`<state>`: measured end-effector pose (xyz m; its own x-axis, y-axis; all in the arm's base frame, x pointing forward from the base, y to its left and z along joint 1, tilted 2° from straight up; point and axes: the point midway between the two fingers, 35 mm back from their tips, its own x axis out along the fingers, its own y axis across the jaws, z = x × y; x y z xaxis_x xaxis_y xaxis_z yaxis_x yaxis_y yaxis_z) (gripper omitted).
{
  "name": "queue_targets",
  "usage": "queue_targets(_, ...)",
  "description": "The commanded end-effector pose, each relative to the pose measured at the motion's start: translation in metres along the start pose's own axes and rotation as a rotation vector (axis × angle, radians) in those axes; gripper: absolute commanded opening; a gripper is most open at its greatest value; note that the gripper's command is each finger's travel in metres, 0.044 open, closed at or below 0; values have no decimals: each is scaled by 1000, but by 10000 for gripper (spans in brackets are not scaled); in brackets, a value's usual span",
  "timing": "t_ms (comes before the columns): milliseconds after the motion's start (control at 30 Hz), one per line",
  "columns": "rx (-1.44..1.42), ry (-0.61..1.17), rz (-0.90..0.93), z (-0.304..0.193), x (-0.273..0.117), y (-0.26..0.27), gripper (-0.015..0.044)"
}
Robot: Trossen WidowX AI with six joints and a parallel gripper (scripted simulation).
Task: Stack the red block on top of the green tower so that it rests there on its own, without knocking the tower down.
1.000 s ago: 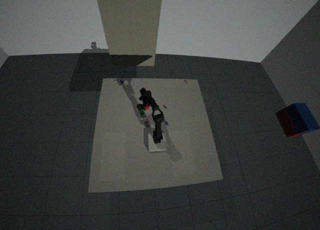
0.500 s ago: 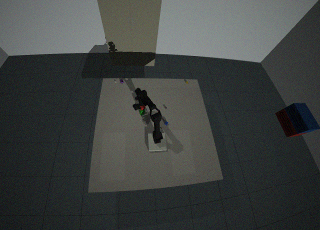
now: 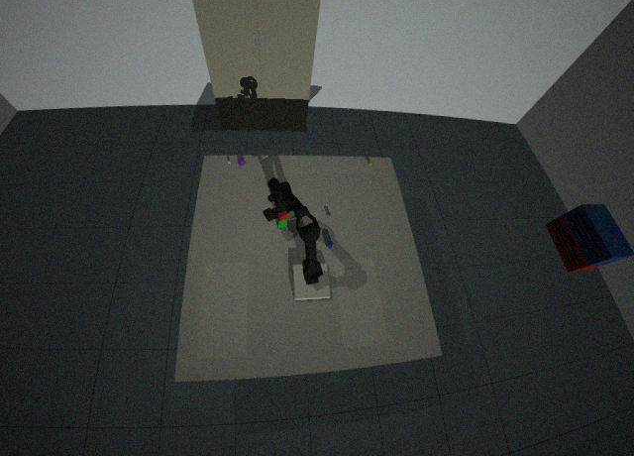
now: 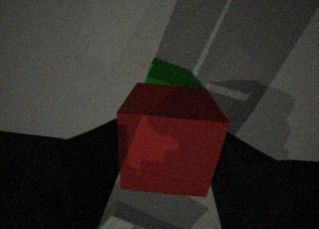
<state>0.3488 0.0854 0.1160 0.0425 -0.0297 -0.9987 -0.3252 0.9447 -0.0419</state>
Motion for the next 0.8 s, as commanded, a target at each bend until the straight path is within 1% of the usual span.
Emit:
queue_targets(0, 4, 0, 5, 0, 1, 1, 0)
queue_targets(633, 4, 0, 5, 0, 1, 1, 0)
queue_targets(767, 0, 1, 0, 0, 1, 0, 105)
